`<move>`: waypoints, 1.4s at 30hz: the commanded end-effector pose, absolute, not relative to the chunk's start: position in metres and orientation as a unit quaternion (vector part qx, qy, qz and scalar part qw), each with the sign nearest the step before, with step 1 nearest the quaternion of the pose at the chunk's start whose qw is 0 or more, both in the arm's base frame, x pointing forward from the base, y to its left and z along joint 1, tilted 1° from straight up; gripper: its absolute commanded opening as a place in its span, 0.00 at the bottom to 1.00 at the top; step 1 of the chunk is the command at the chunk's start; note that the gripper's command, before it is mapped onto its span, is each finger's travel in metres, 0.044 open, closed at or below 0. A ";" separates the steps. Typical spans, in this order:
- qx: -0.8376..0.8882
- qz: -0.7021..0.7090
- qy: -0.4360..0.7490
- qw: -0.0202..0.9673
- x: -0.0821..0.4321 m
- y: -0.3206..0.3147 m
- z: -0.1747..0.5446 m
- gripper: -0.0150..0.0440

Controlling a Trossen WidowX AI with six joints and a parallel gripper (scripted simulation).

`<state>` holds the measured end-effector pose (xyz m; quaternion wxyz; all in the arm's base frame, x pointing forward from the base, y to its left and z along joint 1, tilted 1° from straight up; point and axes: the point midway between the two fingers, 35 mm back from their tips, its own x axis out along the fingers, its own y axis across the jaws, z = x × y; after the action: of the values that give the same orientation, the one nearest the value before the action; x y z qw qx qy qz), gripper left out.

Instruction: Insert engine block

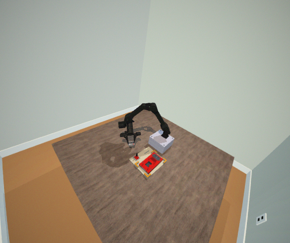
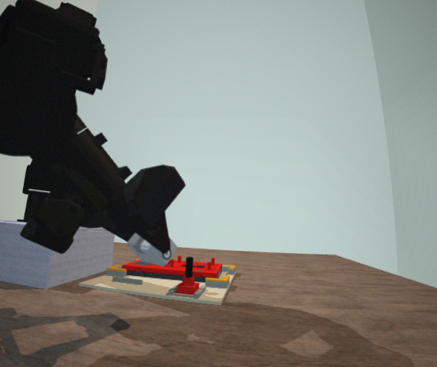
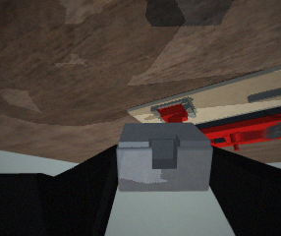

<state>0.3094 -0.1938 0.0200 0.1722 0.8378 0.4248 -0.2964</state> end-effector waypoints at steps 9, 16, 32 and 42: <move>0.839 -0.293 0.426 0.171 0.310 -0.193 -0.004 0.25; 0.839 -0.293 0.426 0.171 0.311 -0.193 -0.017 0.25; 0.839 -0.293 0.426 0.171 0.312 -0.194 -0.050 0.25; 0.841 -0.290 0.425 0.170 0.313 -0.194 -0.048 0.43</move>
<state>0.3125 -0.1937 -0.0482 0.1695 0.8409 0.4246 -0.2896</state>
